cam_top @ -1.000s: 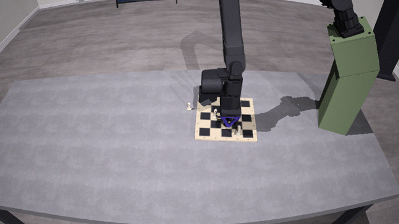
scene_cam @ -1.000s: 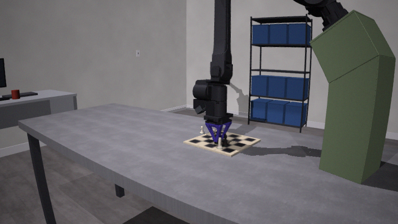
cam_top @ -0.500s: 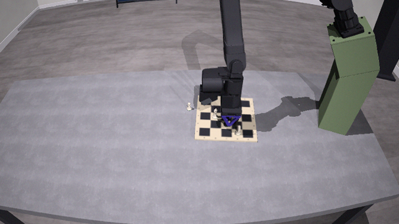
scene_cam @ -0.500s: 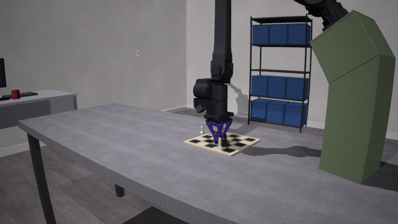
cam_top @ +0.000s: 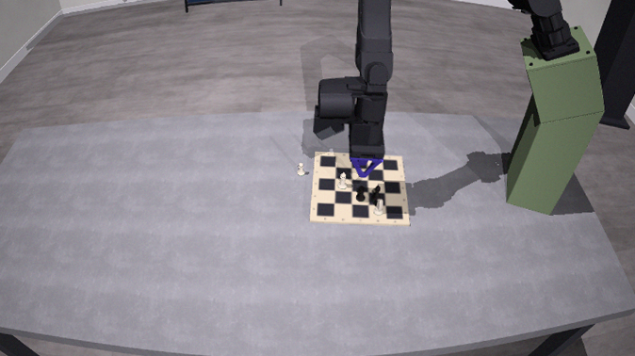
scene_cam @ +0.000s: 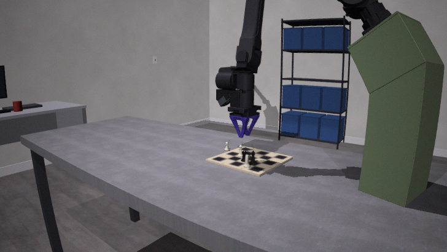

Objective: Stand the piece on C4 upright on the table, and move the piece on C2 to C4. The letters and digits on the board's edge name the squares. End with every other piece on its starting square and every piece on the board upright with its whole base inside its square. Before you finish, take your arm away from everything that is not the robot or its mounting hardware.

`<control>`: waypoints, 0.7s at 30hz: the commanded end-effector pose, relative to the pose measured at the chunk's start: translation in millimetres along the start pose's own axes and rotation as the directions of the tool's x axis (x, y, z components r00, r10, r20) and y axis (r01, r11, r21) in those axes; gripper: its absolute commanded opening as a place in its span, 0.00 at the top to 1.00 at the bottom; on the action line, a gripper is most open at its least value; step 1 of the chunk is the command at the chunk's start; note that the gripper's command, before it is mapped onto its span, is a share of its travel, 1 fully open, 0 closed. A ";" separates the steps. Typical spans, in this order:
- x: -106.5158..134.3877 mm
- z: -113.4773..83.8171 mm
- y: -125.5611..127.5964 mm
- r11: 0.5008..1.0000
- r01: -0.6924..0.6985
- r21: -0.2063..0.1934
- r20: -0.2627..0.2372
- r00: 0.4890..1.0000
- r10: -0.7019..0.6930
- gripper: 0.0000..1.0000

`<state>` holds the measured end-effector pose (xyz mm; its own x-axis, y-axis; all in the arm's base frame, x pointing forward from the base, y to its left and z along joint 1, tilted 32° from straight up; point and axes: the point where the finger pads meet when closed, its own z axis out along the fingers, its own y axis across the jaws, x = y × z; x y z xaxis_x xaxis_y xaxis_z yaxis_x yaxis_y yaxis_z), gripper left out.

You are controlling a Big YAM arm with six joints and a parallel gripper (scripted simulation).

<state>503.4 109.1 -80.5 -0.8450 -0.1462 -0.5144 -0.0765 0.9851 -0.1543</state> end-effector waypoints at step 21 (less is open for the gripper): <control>3.2 -23.5 10.1 1.000 0.007 -0.009 -0.002 1.000 -0.007 0.00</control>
<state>490.6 109.6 -69.4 -0.8506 -0.1446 -0.5055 -0.0760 0.9852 -0.1539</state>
